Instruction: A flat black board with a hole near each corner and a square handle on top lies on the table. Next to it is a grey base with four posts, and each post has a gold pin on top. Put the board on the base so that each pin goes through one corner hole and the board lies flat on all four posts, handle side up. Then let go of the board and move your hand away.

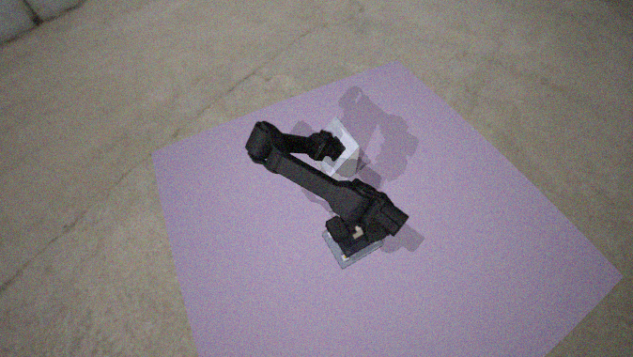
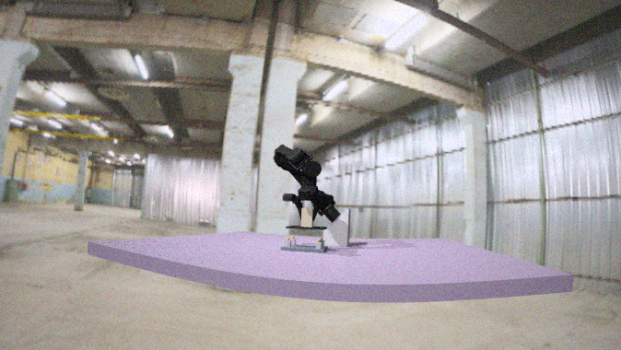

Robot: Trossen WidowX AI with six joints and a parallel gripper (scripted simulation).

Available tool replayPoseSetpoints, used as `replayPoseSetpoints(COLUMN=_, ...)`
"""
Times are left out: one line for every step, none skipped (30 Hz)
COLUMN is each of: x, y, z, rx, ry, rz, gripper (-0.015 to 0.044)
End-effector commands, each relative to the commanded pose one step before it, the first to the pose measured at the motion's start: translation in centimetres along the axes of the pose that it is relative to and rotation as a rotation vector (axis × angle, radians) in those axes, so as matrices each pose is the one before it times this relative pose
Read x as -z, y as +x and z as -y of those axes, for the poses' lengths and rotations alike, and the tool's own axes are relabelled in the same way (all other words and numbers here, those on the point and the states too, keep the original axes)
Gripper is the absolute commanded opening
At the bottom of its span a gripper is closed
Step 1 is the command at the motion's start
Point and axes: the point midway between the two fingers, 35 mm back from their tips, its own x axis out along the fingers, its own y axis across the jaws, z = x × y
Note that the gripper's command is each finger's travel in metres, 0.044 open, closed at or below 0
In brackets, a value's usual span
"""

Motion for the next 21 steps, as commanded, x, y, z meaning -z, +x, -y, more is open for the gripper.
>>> replayPoseSetpoints(x=0.102, y=0.396, z=0.354, rx=0.00249, ry=0.0017, rz=0.0, gripper=0.0)
replayPoseSetpoints(x=0.016, y=0.112, z=0.05, rx=0.00008, ry=0.0007, rz=0.00001, gripper=0.0)
replayPoseSetpoints(x=0.009, y=0.112, z=0.045, rx=0.00008, ry=0.0006, rz=0.00001, gripper=0.0)
replayPoseSetpoints(x=0.003, y=0.116, z=0.043, rx=0.00008, ry=0.0005, rz=0.00002, gripper=0.0)
replayPoseSetpoints(x=-0.003, y=0.12, z=0.041, rx=0.00008, ry=0.0004, rz=0.00002, gripper=0.0)
replayPoseSetpoints(x=-0.007, y=0.122, z=0.042, rx=0.00008, ry=0.0003, rz=0.00002, gripper=0.0)
replayPoseSetpoints(x=-0.009, y=0.122, z=0.044, rx=0.00008, ry=0.0003, rz=0.00002, gripper=0.0)
replayPoseSetpoints(x=-0.009, y=0.121, z=0.045, rx=0.00008, ry=0.0002, rz=0.00002, gripper=0.0)
replayPoseSetpoints(x=-0.008, y=0.119, z=0.045, rx=0.00008, ry=0.0001, rz=0.00002, gripper=0.0)
replayPoseSetpoints(x=-0.006, y=0.118, z=0.035, rx=0.00008, ry=0.0, rz=0.00002, gripper=0.0)
replayPoseSetpoints(x=-0.003, y=0.115, z=0.024, rx=0.00007, ry=-0.0002, rz=0.00001, gripper=0.0)
replayPoseSetpoints(x=-0.001, y=0.113, z=0.014, rx=0.00007, ry=-0.0003, rz=0.00001, gripper=0.0)
replayPoseSetpoints(x=0.001, y=0.112, z=0.005, rx=0.00006, ry=-0.0004, rz=0.00001, gripper=0.0)
replayPoseSetpoints(x=0.003, y=0.111, z=-0.002, rx=0.00006, ry=-0.0004, rz=0.00001, gripper=0.0)
replayPoseSetpoints(x=0.004, y=0.11, z=-0.008, rx=0.00005, ry=-0.0005, rz=0.00001, gripper=0.0)
replayPoseSetpoints(x=0.005, y=0.108, z=-0.011, rx=0.00005, ry=-0.0005, rz=0.00001, gripper=0.0)
replayPoseSetpoints(x=0.005, y=0.106, z=-0.013, rx=0.00005, ry=-0.0005, rz=0.0, gripper=0.0)
replayPoseSetpoints(x=0.005, y=0.104, z=-0.014, rx=0.00005, ry=-0.0004, rz=0.0, gripper=0.0)
replayPoseSetpoints(x=0.004, y=0.102, z=-0.013, rx=0.00005, ry=-0.0004, rz=0.0, gripper=0.0)
replayPoseSetpoints(x=0.004, y=0.101, z=-0.012, rx=0.00005, ry=-0.0003, rz=0.0, gripper=0.0)
replayPoseSetpoints(x=0.003, y=0.099, z=-0.01, rx=0.00005, ry=-0.0003, rz=0.00001, gripper=0.0)
